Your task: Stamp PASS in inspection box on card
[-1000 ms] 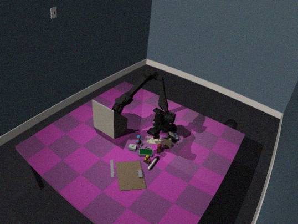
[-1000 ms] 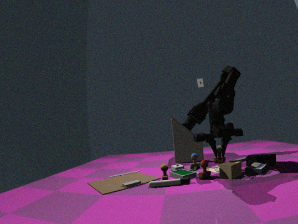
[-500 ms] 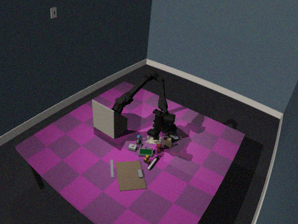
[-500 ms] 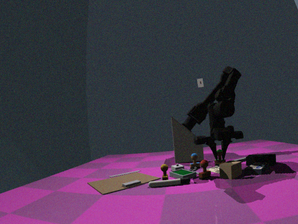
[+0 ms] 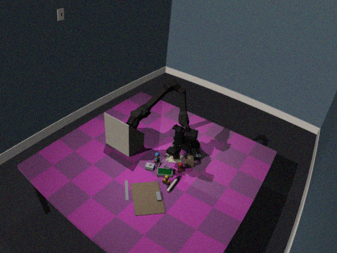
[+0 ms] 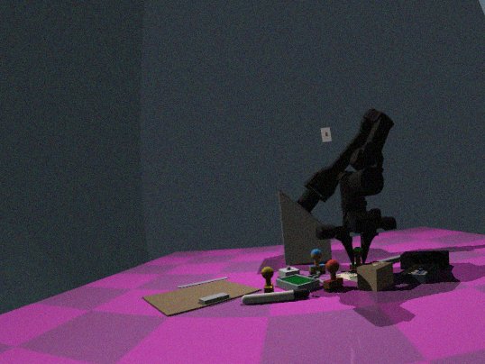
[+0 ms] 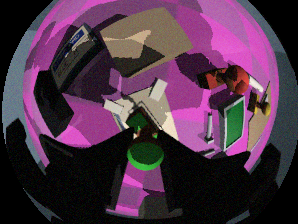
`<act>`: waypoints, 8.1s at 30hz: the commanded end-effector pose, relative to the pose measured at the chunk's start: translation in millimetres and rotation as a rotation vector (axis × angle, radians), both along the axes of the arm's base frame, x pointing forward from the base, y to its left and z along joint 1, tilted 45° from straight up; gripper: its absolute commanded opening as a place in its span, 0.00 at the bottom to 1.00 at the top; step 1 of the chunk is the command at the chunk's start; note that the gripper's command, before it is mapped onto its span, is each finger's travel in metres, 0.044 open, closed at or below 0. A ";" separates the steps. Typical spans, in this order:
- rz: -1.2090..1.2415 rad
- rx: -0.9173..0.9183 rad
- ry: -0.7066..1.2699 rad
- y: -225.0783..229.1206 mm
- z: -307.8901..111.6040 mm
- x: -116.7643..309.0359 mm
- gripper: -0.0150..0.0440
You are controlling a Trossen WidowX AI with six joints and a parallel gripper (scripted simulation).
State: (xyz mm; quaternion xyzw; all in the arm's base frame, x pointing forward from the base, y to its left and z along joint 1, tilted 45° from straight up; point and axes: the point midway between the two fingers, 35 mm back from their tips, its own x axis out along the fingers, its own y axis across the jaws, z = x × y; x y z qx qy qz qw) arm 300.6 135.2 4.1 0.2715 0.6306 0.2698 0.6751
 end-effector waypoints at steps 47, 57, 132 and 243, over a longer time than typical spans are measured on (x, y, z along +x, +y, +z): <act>-0.003 -0.001 0.003 7.8 -8.1 -0.4 0.25; -0.003 -0.001 0.003 7.9 -8.2 -0.4 0.25; -0.003 -0.004 0.003 -9.5 8.2 -0.2 0.25; -0.001 -0.015 0.001 -153.3 -163.4 -58.8 0.25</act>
